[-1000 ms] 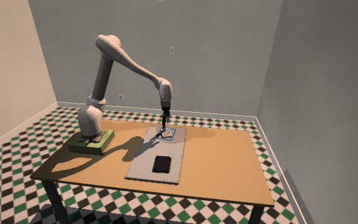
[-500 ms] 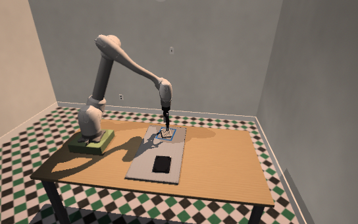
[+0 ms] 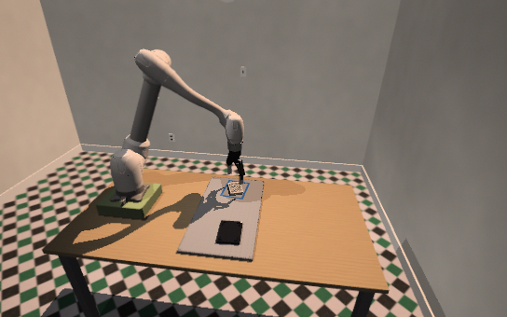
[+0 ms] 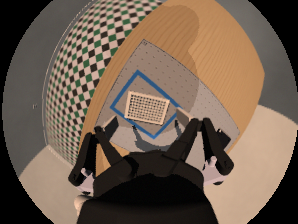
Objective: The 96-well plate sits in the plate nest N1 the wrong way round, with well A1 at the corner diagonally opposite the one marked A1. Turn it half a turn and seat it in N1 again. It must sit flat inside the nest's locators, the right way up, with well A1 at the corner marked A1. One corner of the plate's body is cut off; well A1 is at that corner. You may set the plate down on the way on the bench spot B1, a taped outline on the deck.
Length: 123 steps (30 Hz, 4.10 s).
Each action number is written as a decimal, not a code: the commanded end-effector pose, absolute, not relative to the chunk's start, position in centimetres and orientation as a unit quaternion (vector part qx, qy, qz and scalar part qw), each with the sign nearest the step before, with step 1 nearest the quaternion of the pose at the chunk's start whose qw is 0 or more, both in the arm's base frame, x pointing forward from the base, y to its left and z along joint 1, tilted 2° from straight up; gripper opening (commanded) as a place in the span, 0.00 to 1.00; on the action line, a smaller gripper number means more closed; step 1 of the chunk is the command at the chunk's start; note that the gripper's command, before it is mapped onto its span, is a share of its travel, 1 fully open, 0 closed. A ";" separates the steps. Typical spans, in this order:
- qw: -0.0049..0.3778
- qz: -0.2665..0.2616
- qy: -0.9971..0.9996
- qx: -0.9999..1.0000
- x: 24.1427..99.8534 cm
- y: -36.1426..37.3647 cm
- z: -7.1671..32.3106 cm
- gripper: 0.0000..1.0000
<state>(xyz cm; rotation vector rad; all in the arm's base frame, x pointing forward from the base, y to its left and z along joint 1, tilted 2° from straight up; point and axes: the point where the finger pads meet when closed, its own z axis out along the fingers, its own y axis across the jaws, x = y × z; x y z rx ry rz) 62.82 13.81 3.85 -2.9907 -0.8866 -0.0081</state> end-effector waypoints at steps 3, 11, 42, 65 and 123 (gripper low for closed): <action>0.015 -0.005 -0.367 -0.930 62.8 13.8 3.9 1.00; 0.015 -0.006 -0.473 -0.881 62.8 13.8 3.9 1.00; 0.011 -0.011 -0.780 -0.626 62.8 13.8 3.9 1.00; 0.011 -0.011 -0.780 -0.626 62.8 13.8 3.9 1.00; 0.011 -0.011 -0.780 -0.626 62.8 14.0 -2.4 1.00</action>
